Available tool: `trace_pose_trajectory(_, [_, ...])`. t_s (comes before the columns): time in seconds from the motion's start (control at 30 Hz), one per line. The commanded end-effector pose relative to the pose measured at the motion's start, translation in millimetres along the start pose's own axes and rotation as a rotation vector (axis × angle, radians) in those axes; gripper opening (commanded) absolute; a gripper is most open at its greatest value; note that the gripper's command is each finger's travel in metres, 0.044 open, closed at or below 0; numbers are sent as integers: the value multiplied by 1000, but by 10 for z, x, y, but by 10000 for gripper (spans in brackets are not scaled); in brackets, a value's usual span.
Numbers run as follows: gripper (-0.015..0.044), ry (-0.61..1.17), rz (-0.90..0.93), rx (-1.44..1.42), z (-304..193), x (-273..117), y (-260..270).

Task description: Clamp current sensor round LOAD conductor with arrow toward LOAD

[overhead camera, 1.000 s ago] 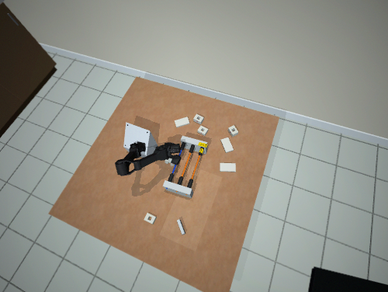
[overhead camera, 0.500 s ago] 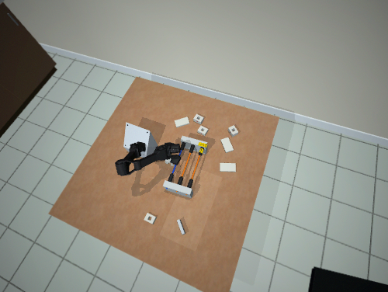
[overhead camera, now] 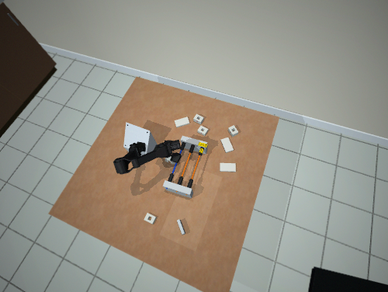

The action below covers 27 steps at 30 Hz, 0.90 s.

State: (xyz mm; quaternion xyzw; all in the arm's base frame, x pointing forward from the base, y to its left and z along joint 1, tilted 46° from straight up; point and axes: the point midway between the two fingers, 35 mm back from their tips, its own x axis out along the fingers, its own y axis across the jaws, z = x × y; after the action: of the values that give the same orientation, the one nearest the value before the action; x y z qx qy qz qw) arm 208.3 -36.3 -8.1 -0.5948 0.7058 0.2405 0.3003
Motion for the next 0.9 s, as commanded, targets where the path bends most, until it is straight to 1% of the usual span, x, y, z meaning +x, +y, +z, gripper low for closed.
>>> trace_pose_trajectory(0.0, [0, -11, -5, 6, 26, -231, -42])
trace_pose_trajectory(0.47, [0, 3, -1, 4, 14, -933, -57])
trace_pose_trajectory(0.67, [0, 3, -1, 43, 1, -973, -85])
trace_pose_trajectory(0.87, [0, 1, -2, 251, 26, -1010, -225])
